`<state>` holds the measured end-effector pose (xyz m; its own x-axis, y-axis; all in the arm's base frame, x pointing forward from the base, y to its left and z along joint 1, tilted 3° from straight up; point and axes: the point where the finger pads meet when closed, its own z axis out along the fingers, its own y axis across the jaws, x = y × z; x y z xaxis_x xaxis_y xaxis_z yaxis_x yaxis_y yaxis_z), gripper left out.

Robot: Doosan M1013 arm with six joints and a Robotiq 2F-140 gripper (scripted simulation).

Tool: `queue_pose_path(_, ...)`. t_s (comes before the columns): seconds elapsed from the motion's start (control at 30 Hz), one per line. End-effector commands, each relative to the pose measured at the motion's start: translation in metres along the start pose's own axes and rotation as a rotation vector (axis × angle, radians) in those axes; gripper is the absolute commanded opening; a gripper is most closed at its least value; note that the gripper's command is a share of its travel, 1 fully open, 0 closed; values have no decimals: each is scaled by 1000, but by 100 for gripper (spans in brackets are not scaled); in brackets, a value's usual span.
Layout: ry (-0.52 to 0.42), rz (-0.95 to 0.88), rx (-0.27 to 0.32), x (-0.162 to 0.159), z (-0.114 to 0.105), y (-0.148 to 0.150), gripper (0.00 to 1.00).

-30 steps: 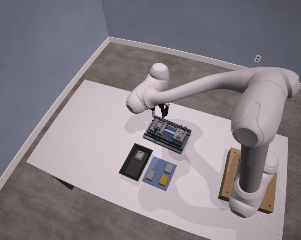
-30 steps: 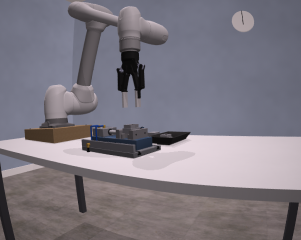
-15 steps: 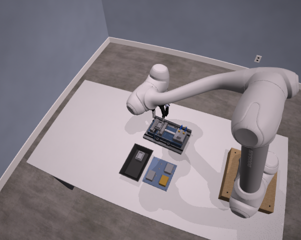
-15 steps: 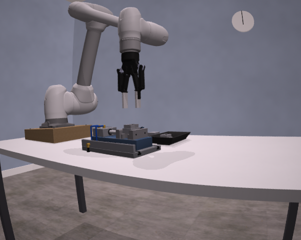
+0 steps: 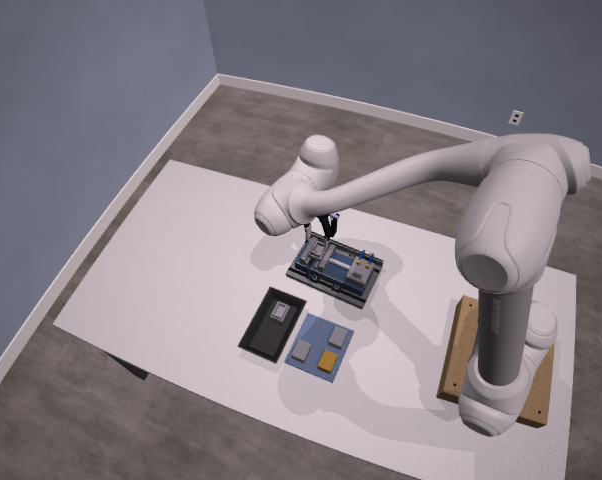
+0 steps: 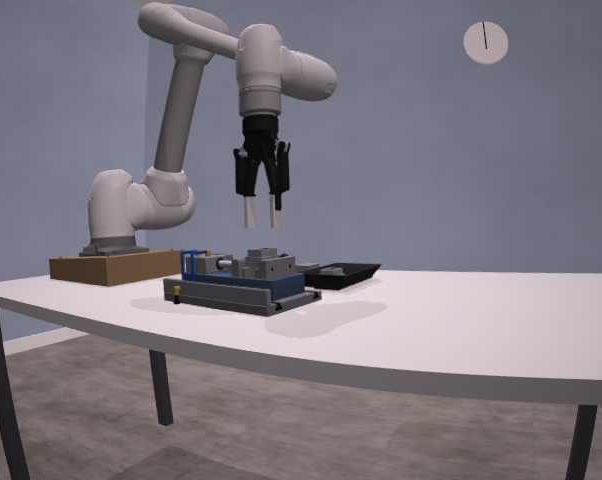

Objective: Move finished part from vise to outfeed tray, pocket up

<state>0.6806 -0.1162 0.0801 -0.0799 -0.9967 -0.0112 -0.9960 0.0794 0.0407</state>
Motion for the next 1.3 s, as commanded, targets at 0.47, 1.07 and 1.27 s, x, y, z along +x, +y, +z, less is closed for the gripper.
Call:
queue_pose_path(0.47, 4, -3, -6, 0, 31, 3, 40)
queue_pose_path(1.07, 4, -3, -6, 0, 36, 4, 40)
queue_pose_path(1.27, 4, -3, -6, 0, 36, 4, 40)
